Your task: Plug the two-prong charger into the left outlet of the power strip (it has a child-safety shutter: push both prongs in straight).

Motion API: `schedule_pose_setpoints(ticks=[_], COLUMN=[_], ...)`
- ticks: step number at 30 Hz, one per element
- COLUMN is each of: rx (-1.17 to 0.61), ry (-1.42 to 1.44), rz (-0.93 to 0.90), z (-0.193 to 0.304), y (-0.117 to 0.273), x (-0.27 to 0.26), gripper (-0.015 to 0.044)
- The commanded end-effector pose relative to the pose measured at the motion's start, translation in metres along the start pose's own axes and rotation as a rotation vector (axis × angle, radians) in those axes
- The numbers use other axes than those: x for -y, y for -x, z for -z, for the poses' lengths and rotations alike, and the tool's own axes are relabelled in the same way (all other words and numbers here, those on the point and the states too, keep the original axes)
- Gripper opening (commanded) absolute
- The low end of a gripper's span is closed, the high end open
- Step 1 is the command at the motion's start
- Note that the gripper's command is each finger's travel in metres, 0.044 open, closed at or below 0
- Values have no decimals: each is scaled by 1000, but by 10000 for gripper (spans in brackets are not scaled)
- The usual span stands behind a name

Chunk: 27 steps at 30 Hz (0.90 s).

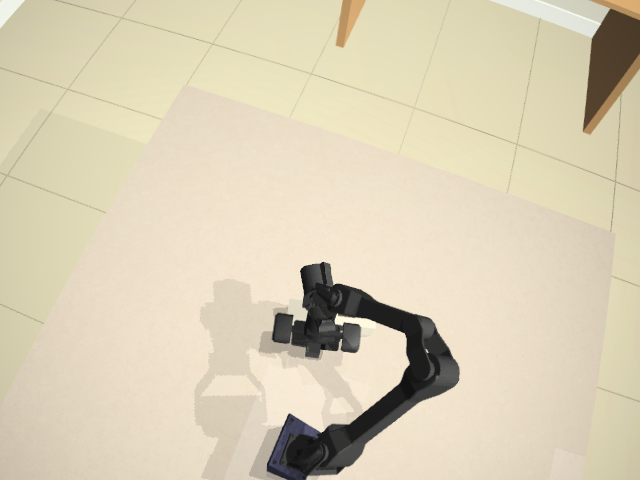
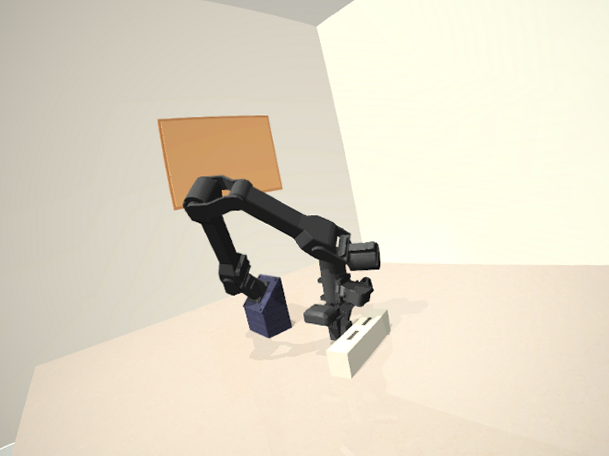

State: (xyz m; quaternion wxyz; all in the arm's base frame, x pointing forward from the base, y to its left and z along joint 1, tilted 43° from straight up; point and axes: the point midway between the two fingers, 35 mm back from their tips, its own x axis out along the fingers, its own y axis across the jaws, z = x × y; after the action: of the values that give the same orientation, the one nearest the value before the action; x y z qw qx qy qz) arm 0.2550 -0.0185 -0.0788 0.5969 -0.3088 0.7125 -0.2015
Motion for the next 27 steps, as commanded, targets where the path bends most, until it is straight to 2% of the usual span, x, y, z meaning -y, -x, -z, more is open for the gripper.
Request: schedule_pose_setpoints(ticks=[1,27], rx=[0,1], ry=[4,3], rz=[4,4], z=[-2,-6], y=[0,1], x=[1,1], gripper=[0,0])
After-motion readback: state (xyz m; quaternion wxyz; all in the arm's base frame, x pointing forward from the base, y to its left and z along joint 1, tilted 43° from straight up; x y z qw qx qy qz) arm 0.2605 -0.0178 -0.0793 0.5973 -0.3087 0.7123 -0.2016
